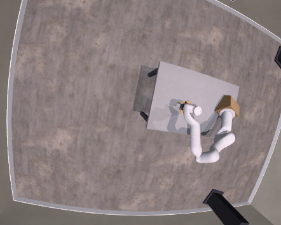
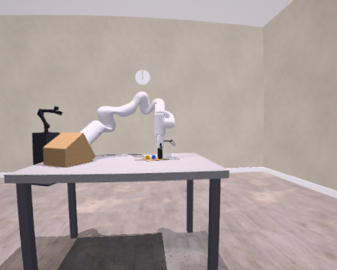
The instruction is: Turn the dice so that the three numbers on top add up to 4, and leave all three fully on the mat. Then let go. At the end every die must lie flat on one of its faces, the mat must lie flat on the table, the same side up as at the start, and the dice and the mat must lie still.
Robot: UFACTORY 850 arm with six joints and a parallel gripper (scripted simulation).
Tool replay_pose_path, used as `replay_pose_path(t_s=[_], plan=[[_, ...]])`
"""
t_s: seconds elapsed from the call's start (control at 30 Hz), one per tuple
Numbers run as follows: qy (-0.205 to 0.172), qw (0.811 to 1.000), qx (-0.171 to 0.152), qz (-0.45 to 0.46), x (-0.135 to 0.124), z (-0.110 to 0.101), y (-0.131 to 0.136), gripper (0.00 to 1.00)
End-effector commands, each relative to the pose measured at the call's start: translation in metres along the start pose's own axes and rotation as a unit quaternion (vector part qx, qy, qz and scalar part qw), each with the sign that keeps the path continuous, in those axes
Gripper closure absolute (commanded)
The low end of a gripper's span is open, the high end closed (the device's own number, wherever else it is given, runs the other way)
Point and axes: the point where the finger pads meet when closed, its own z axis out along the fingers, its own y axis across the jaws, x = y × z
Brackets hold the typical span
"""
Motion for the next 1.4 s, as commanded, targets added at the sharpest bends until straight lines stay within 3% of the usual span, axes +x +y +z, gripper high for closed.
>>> replay_pose_path(t_s=[0.0,0.3,0.6,0.77,0.8,1.37], plan=[[0.001,1.0,0.0,0.0,0.001,-0.012,0.0,0.58],[0.001,1.0,0.0,0.0,0.001,-0.058,0.0,0.58],[0.001,1.0,0.0,0.0,0.001,-0.084,0.0,0.58],[0.001,1.0,0.0,0.0,0.001,-0.088,0.0,0.58],[0.001,1.0,0.0,0.0,0.001,-0.088,0.0,0.0],[0.001,1.0,0.0,0.0,0.001,-0.088,0.0,0.0]])
